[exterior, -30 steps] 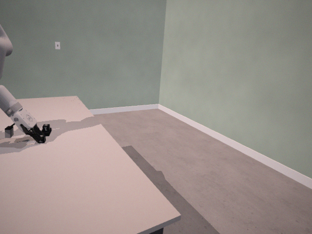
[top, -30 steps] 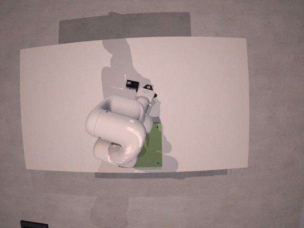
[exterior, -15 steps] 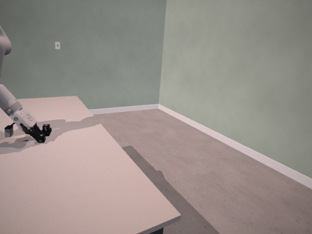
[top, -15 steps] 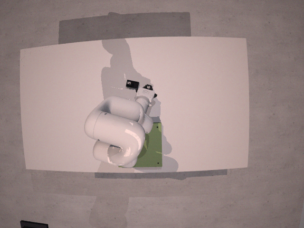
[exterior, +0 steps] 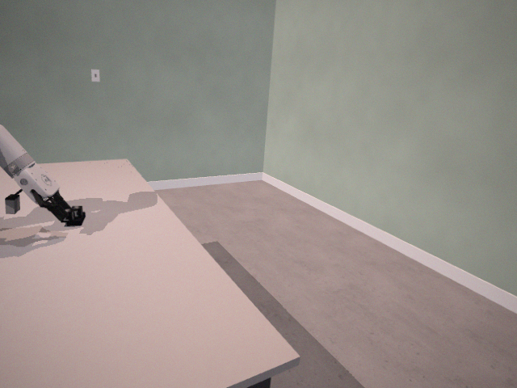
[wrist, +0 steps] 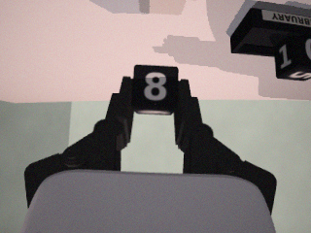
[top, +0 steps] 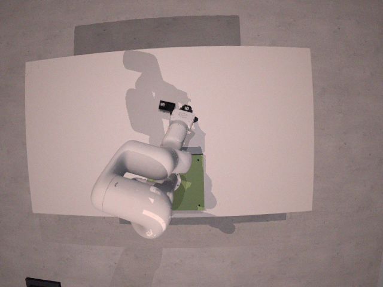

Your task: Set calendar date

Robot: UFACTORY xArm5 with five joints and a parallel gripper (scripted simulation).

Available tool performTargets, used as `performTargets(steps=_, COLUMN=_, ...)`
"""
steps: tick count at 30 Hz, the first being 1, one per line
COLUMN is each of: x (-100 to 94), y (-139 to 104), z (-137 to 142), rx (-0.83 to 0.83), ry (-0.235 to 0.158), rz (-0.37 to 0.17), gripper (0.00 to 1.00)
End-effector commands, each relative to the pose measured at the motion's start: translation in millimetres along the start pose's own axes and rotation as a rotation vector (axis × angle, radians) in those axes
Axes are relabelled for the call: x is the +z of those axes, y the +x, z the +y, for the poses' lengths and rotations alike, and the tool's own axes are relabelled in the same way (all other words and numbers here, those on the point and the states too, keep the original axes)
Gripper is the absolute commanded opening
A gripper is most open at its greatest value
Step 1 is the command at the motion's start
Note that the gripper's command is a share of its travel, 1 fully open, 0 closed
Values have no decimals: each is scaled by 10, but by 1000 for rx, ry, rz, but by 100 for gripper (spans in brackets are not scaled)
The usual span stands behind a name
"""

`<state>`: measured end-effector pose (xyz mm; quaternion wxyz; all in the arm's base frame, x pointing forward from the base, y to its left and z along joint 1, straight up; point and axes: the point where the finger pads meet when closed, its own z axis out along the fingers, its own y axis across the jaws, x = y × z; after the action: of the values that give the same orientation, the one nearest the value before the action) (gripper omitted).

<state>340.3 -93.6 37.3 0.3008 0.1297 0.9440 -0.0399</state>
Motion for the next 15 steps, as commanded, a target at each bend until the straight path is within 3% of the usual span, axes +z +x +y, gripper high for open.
performTargets(steps=1, x=-90, y=-68, z=0, rx=0, ry=0, rz=11, gripper=29)
performTargets(steps=15, x=-151, y=-113, z=-1, rx=0, ry=0, rz=11, gripper=29)
